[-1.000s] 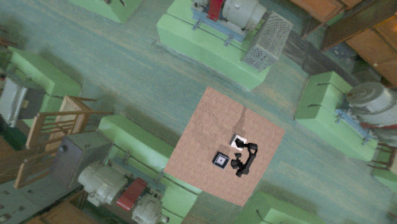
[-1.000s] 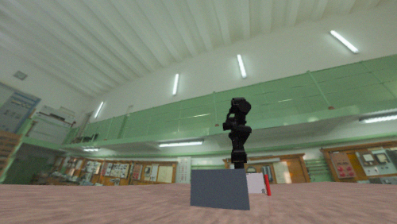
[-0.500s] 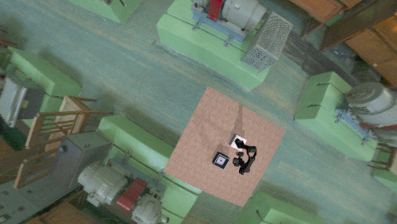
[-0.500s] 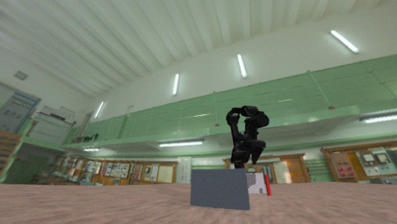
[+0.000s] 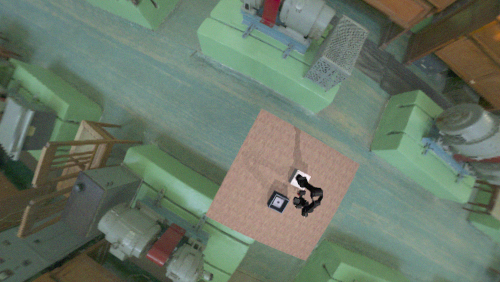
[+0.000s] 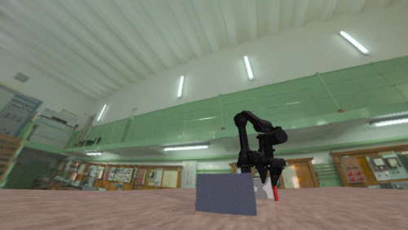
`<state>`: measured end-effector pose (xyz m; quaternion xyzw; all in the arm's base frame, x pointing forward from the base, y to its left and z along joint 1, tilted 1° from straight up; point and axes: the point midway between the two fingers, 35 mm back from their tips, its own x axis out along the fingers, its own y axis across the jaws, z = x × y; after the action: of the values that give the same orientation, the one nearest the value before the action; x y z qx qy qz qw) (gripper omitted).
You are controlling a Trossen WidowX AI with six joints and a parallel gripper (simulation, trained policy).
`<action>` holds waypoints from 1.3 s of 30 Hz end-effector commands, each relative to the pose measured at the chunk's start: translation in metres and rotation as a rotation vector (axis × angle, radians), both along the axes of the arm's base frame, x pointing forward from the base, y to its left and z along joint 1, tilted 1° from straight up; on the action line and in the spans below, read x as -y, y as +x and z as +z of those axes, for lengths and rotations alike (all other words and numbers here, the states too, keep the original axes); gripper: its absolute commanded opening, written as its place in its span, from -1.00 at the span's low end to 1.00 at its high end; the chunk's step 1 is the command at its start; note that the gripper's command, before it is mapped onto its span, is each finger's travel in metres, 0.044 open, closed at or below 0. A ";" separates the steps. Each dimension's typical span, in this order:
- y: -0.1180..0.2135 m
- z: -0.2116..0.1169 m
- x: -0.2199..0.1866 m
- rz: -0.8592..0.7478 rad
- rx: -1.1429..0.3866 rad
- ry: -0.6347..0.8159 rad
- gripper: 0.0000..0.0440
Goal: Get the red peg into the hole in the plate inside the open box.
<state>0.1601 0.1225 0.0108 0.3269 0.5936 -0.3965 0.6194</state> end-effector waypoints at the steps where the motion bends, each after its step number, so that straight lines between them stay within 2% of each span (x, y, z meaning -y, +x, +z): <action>1: -0.001 -0.015 -0.005 0.002 0.010 0.023 0.99; 4: -0.003 -0.023 -0.008 0.002 0.016 0.037 0.91; 7: -0.005 -0.030 -0.010 -0.003 0.009 0.046 0.67; 22: -0.009 -0.034 -0.015 0.005 -0.077 0.112 -1.00; 39: 0.019 0.013 -0.006 0.146 0.064 0.060 -0.99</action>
<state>0.1722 0.1299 0.0140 0.3168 0.6147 -0.3308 0.6422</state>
